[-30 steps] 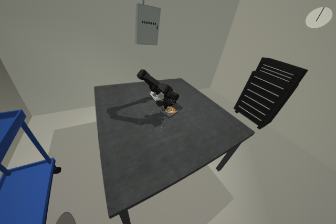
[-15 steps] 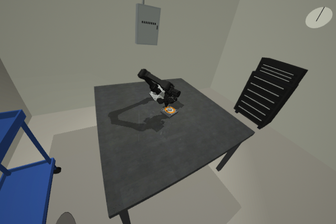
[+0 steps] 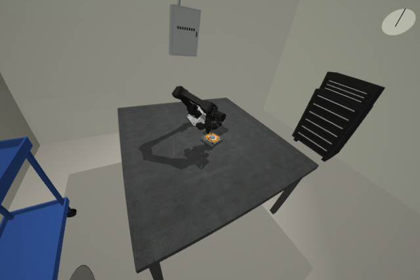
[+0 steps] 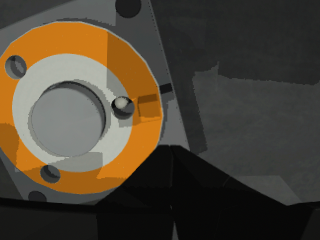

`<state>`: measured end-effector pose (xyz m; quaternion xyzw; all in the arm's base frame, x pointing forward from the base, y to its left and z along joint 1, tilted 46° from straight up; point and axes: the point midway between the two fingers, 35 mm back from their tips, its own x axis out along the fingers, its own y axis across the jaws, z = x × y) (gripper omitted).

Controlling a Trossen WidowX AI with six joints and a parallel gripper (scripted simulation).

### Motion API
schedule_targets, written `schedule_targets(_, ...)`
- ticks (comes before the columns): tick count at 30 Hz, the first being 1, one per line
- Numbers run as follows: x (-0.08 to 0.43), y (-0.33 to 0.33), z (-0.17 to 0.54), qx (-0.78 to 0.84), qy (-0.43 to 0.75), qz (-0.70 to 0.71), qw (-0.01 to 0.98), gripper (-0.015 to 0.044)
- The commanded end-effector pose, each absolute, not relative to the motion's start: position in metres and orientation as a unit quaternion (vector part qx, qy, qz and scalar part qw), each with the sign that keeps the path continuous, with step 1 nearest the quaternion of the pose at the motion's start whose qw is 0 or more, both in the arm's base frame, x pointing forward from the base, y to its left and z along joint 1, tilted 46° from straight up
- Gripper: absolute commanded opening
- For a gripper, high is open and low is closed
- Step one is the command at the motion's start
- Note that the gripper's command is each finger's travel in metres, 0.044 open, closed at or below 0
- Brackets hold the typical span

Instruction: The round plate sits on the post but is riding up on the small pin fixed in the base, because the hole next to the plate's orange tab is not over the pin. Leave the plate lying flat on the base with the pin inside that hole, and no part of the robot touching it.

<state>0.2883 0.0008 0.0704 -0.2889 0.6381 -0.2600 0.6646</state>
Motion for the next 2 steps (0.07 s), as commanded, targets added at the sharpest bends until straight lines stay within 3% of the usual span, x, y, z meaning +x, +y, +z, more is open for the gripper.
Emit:
schedule_targets(1, 0.2884, 0.0006, 0.0703, -0.29, 0.638, -0.259, 0.664, 0.0)
schedule_targets(2, 0.2884, 0.0006, 0.0703, -0.29, 0.638, -0.259, 0.664, 0.0)
